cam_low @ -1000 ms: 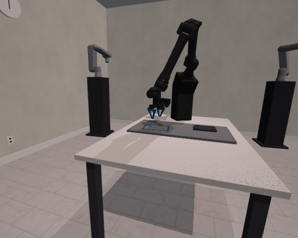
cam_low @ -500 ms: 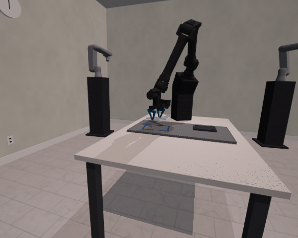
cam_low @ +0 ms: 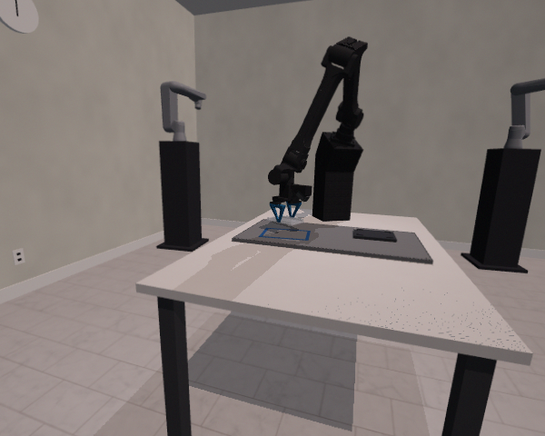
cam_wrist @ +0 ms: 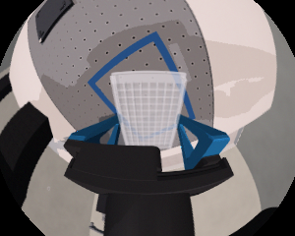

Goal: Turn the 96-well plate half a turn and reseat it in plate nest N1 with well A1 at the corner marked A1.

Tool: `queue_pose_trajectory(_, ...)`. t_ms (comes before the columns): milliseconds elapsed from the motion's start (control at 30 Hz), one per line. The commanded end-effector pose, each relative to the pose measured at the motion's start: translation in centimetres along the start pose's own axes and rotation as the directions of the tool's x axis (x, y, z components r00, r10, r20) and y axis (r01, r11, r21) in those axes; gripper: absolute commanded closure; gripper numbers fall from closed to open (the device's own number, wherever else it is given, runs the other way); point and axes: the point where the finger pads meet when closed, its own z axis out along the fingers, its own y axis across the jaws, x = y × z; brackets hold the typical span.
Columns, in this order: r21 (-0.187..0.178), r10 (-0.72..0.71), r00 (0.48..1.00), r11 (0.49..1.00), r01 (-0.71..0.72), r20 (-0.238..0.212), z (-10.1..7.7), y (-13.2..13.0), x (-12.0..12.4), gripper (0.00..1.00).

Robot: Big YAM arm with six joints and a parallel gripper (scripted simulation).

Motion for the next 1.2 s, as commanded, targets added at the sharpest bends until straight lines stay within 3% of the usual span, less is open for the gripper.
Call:
queue_pose_trajectory(0, -0.001, -0.008, 1.0, 1.0, 0.008, 0.006, 1.2, 0.1, -0.6, 1.0)
queue_pose_trajectory(1167, -0.003, -0.007, 1.0, 1.0, 0.007, 0.006, 3.2, 0.3, -0.6, 1.0)
